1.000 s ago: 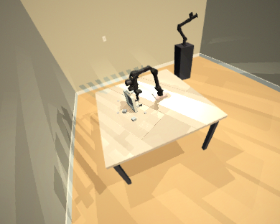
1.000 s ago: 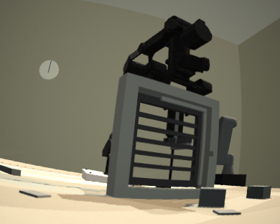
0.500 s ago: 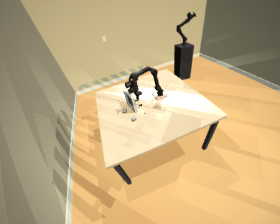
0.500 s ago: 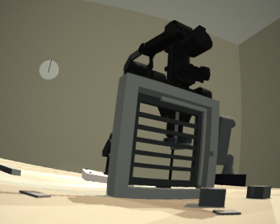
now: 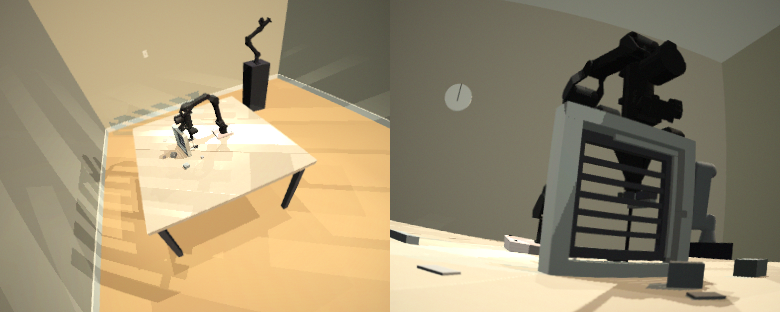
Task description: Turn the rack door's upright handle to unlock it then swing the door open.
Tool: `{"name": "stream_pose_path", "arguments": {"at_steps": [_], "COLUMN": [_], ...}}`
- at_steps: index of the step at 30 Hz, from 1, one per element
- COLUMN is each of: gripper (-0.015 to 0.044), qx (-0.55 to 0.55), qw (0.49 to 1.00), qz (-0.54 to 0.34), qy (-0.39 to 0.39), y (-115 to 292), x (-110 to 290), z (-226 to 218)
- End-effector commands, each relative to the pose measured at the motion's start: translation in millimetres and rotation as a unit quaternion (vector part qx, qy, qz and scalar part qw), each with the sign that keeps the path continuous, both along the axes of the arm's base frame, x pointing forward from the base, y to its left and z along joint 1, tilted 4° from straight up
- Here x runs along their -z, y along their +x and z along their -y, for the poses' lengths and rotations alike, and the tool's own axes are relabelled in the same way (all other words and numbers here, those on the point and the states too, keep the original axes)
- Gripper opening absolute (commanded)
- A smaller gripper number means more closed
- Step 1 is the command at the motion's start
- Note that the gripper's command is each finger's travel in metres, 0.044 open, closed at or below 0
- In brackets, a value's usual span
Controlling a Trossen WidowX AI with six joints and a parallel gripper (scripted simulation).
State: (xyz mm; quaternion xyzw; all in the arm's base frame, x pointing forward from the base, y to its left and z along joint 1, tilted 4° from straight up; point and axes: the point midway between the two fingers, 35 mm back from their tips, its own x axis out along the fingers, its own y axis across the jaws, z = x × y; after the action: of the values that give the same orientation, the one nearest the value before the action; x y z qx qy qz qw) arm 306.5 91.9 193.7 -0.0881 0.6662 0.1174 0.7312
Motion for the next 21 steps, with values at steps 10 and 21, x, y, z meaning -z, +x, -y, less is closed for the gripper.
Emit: {"name": "stream_pose_path", "arguments": {"at_steps": [10,21], "gripper": [0.0019,0.0018], "qx": [-0.002,-0.16], "qw": [1.0,0.987], "qz": [-0.003,0.006], "qy": [0.0,-0.013], "y": [-0.5,-0.5], "x": [2.1,2.1], "z": [0.1,0.1]}}
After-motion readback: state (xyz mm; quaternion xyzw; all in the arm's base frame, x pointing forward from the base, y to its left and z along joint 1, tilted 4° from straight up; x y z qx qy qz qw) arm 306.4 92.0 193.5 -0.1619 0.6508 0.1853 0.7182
